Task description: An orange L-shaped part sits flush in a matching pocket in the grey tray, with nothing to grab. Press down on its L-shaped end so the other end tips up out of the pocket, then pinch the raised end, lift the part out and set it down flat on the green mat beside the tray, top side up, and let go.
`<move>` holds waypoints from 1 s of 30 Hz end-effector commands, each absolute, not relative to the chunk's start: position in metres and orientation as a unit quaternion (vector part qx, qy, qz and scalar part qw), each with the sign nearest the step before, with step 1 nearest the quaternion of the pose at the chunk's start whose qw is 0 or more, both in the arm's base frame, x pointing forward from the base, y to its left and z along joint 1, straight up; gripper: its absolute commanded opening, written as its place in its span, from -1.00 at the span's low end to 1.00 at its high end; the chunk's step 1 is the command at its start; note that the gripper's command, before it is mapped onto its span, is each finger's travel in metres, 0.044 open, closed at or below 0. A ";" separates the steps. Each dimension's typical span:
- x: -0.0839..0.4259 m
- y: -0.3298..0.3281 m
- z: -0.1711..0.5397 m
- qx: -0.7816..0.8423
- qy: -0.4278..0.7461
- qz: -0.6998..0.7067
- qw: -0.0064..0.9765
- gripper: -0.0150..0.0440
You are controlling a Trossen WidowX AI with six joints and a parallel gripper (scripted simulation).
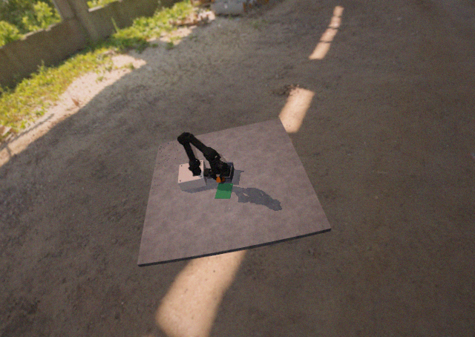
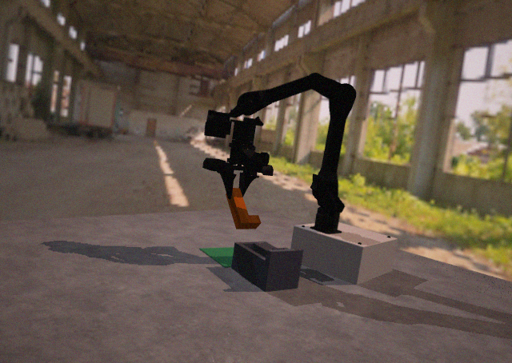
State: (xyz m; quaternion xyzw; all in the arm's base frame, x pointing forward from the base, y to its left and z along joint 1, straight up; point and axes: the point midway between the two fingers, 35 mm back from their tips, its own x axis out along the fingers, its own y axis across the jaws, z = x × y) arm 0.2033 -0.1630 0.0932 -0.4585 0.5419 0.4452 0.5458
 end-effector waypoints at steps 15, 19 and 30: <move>0.203 -0.165 0.067 -0.458 0.542 0.447 0.544 -0.49; 0.203 -0.165 0.061 -0.458 0.542 0.447 0.544 -0.49; 0.203 -0.165 0.044 -0.458 0.542 0.447 0.544 -0.49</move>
